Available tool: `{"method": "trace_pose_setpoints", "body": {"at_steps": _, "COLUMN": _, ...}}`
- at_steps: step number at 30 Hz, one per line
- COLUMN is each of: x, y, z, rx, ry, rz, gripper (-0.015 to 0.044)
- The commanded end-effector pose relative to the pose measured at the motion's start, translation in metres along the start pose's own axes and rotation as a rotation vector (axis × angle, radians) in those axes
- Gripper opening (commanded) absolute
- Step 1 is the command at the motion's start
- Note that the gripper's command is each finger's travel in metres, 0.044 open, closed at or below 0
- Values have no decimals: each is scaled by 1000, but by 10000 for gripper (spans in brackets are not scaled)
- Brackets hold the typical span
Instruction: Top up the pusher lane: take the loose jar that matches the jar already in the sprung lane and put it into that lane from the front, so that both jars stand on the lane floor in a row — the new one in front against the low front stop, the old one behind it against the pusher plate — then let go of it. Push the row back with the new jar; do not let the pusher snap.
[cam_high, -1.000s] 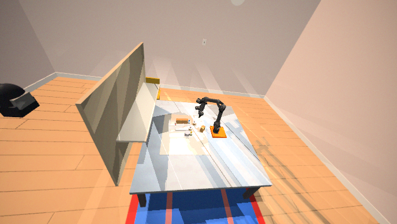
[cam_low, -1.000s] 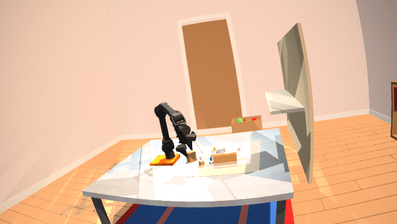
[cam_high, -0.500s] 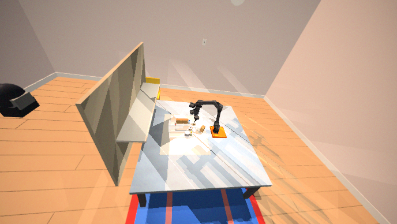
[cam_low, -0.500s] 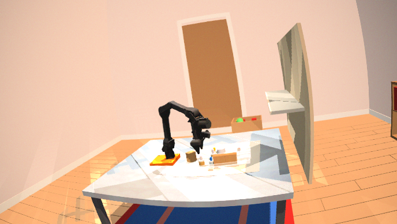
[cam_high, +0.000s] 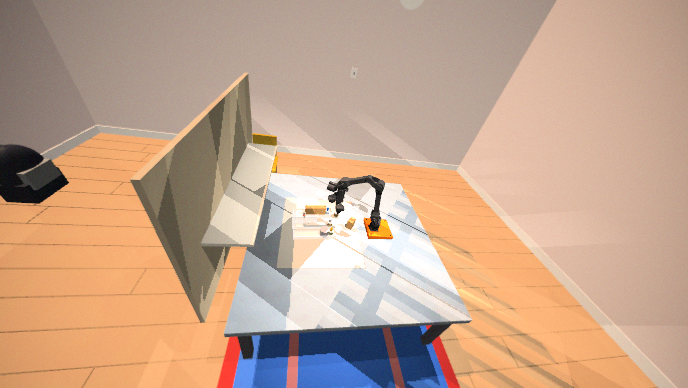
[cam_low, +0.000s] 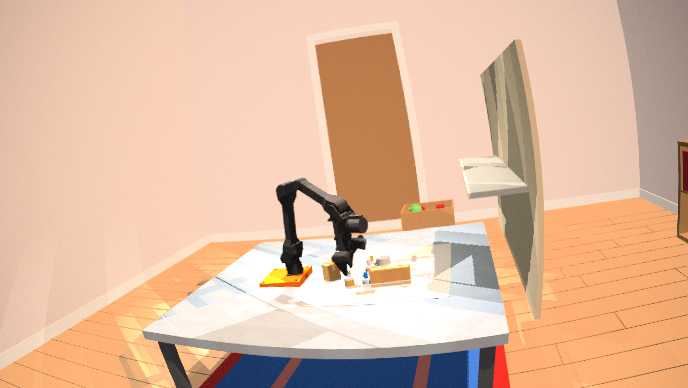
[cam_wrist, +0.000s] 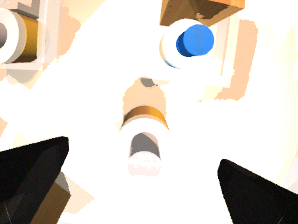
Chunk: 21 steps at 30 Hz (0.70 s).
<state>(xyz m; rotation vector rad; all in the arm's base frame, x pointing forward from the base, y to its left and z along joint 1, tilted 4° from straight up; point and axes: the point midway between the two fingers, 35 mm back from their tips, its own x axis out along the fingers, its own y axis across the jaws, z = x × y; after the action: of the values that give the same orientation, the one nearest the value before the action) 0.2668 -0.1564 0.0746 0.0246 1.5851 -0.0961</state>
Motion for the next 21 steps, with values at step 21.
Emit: {"method": "trace_pose_setpoints", "body": {"at_steps": 21, "x": 37, "y": 1, "z": -4, "rx": 2, "ry": 13, "rz": -1, "gripper": 440}}
